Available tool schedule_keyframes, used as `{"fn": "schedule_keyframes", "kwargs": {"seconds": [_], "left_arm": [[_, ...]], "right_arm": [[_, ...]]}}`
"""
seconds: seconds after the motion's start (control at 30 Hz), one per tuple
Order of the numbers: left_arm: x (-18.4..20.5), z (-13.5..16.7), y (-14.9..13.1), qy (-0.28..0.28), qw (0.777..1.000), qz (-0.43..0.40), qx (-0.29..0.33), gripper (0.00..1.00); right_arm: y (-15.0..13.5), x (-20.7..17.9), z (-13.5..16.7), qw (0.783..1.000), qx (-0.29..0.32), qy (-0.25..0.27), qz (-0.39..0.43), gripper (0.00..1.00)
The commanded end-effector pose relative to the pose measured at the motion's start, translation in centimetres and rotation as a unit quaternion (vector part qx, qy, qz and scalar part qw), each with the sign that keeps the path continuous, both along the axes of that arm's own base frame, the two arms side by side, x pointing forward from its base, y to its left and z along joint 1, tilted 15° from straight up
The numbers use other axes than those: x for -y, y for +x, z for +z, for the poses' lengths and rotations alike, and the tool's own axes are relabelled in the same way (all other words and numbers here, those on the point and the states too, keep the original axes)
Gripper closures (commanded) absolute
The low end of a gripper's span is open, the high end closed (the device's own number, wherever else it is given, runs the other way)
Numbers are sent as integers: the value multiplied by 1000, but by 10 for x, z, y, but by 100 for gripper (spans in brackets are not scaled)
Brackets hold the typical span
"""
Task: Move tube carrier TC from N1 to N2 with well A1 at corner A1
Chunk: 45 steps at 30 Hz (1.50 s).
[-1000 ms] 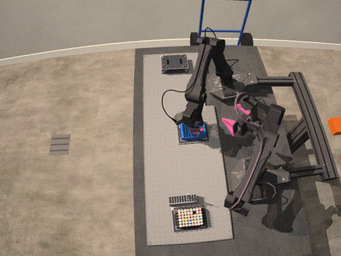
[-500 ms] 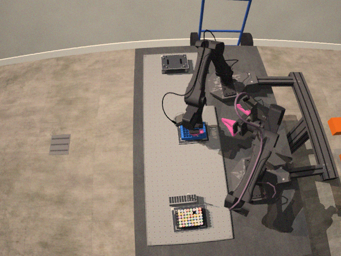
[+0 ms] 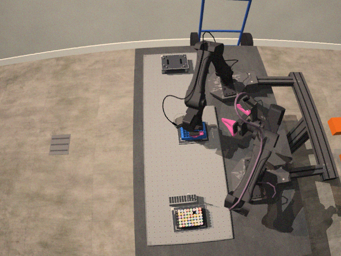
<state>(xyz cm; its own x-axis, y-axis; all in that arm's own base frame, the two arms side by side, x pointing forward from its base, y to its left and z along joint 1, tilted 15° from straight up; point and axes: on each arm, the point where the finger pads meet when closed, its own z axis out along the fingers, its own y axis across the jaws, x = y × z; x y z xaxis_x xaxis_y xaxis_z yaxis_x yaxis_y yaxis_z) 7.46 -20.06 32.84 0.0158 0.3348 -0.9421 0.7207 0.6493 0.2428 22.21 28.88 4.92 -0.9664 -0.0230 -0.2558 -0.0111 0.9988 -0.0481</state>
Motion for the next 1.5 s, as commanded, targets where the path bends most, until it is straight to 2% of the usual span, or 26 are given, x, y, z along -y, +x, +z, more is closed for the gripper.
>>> {"fn": "schedule_keyframes", "kwargs": {"seconds": [0.0,0.57,0.6,0.67,0.7,0.9,1.03,1.17,1.3,1.4,1.47], "left_arm": [[-1,9,0,-11,1000,3,1,0],[-1,9,0,-11,1000,3,1,0],[-1,9,0,-11,1000,3,1,0],[-1,9,0,-11,1000,3,1,0],[-1,9,0,-11,1000,3,1,0],[-1,9,0,-11,1000,3,1,0],[-1,9,0,-11,1000,3,1,0],[-1,9,0,-11,1000,3,1,0],[-1,9,0,-11,1000,3,1,0],[-1,9,0,-11,1000,3,1,0],[-1,9,0,-11,1000,3,1,0]], "right_arm": [[3,-1,-7,1000,1,3,2,0],[9,0,-28,1000,1,3,2,0],[10,-3,-24,1000,4,8,3,4],[10,-5,-21,1000,7,12,5,4],[10,-5,-21,1000,7,12,5,8],[10,-5,-21,1000,7,12,4,11],[7,-2,-21,1000,6,12,3,17],[8,-3,-21,1000,7,13,3,62],[4,-5,-8,1000,6,11,1,17],[-2,-4,16,1000,9,10,1,16],[-2,-4,16,1000,9,10,1,16]]}}
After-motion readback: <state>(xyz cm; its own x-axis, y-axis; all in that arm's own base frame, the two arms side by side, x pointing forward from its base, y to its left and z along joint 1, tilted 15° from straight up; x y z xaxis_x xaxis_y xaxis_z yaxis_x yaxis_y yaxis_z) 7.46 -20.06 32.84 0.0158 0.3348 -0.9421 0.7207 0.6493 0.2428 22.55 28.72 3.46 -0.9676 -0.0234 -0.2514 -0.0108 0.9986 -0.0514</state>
